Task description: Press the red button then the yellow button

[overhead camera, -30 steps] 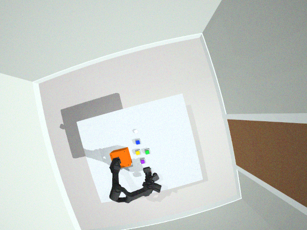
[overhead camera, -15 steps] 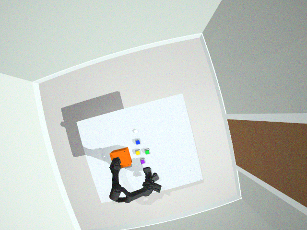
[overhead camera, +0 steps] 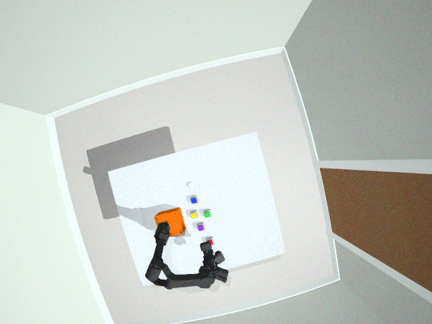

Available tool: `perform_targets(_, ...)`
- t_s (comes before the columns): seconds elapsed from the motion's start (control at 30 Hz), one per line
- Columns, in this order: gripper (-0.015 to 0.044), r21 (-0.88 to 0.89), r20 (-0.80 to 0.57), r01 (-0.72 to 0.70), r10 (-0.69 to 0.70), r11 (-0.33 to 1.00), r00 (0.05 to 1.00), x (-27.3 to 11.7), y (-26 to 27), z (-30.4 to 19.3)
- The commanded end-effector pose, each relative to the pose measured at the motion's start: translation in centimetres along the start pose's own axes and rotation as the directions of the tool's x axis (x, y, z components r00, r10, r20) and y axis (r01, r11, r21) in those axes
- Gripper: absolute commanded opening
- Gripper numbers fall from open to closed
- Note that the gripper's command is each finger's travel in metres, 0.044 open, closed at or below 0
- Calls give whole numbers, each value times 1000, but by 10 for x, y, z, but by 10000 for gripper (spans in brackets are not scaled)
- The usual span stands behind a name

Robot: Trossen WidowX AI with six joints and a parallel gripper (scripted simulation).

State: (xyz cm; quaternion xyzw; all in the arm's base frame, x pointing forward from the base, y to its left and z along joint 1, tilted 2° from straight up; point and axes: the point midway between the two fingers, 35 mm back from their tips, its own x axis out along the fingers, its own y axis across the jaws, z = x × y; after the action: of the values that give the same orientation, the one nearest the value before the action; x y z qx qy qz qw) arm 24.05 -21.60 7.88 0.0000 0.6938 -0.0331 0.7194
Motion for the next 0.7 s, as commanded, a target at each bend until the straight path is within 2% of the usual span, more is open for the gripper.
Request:
perform_targets(0.0, 20, 3, 1, -4, 4, 1000, 1000, -11, 2, -1)
perform_targets(0.07, 20, 3, 1, -5, 5, 1000, 1000, -12, 12, 1)
perform_targets(0.27, 20, 3, 1, -14, 14, 1000, 1000, -18, 104, 1)
perform_targets(0.5, 20, 3, -1, -22, 22, 1000, 1000, -16, 193, -36)
perform_targets(0.67, 20, 3, -2, -23, 23, 1000, 1000, -13, 217, -55)
